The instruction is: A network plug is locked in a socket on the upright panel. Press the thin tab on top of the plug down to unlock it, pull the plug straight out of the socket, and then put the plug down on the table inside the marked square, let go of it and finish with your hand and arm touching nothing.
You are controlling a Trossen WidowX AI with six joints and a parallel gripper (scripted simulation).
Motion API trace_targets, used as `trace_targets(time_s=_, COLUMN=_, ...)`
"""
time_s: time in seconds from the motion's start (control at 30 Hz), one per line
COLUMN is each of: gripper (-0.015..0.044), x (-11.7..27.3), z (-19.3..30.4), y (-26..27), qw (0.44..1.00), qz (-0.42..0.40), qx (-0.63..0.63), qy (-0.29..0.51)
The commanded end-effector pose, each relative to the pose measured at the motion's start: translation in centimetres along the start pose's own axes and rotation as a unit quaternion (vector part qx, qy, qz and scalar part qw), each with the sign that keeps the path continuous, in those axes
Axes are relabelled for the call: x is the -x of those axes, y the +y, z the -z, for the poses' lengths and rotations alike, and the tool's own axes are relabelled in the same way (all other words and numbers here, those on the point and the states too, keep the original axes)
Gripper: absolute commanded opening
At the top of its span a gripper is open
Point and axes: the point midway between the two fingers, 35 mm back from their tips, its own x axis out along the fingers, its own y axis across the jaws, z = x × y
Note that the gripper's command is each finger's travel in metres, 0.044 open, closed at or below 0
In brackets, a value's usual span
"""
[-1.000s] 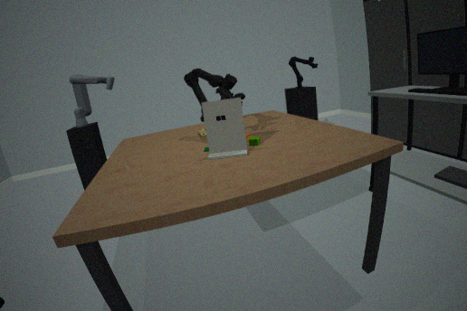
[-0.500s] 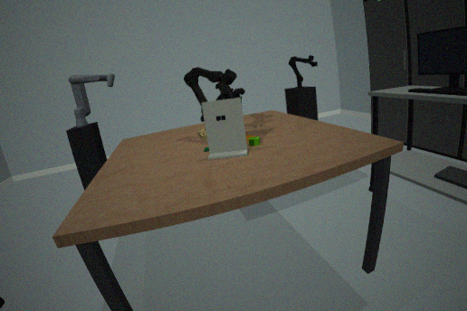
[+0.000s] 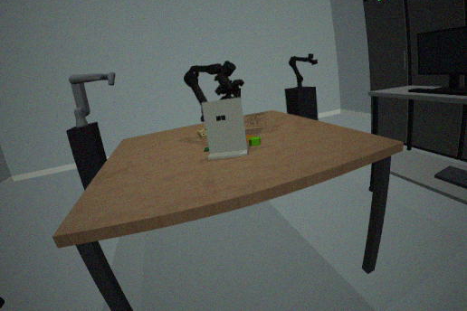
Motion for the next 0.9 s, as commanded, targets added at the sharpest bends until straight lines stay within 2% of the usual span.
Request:
trace_targets(time_s=0.0, gripper=0.0156, x=1.2, z=-0.1, y=0.8, qw=1.000, qz=-0.002, qx=-0.003, qy=-0.002)
trace_targets(time_s=0.37, gripper=0.0156, x=3.8, z=-0.1, y=2.0, qw=1.000, qz=-0.003, qx=-0.004, qy=-0.003)
trace_targets(time_s=0.73, gripper=0.0440, x=3.8, z=-0.1, y=2.0, qw=1.000, qz=-0.003, qx=-0.004, qy=-0.003)
trace_targets(time_s=0.87, gripper=0.0440, x=3.8, z=-0.1, y=2.0, qw=1.000, qz=-0.003, qx=-0.004, qy=-0.003)
